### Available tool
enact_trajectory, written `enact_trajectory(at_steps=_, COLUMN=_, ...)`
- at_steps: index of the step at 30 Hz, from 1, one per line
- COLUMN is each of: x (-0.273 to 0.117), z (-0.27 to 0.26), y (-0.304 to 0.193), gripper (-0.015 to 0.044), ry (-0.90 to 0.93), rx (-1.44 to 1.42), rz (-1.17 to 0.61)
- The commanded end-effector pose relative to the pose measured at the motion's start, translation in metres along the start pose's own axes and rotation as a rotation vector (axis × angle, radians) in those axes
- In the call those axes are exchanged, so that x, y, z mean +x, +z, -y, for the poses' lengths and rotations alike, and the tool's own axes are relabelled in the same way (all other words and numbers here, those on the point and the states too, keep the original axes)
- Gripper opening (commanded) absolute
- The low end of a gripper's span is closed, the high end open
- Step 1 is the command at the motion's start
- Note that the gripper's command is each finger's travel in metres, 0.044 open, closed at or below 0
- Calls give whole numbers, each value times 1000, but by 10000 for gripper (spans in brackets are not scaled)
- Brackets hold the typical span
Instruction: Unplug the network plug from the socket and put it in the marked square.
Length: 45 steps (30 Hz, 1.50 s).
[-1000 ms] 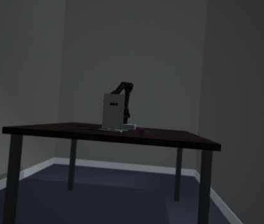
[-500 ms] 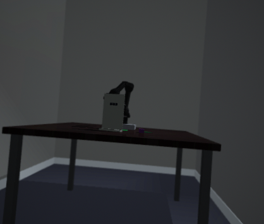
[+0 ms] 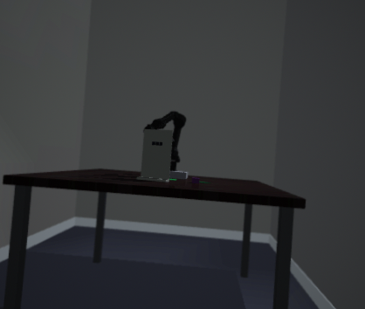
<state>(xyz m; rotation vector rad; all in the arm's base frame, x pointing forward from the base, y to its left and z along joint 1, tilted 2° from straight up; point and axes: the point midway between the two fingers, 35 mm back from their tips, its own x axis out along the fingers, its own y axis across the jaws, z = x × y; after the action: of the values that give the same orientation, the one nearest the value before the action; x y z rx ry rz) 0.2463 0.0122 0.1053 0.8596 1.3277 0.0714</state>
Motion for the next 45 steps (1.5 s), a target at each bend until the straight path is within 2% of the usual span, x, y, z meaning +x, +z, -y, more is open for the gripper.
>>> enact_trajectory(at_steps=1, x=-1, z=-1, y=0, gripper=156, ry=0, rx=0, rz=-1)
enact_trajectory(at_steps=35, x=-88, z=-61, y=-2, gripper=156, ry=6, rx=-6, rz=2)
enact_trajectory(at_steps=45, x=-88, z=-61, y=-2, gripper=419, ry=6, rx=-6, rz=2)
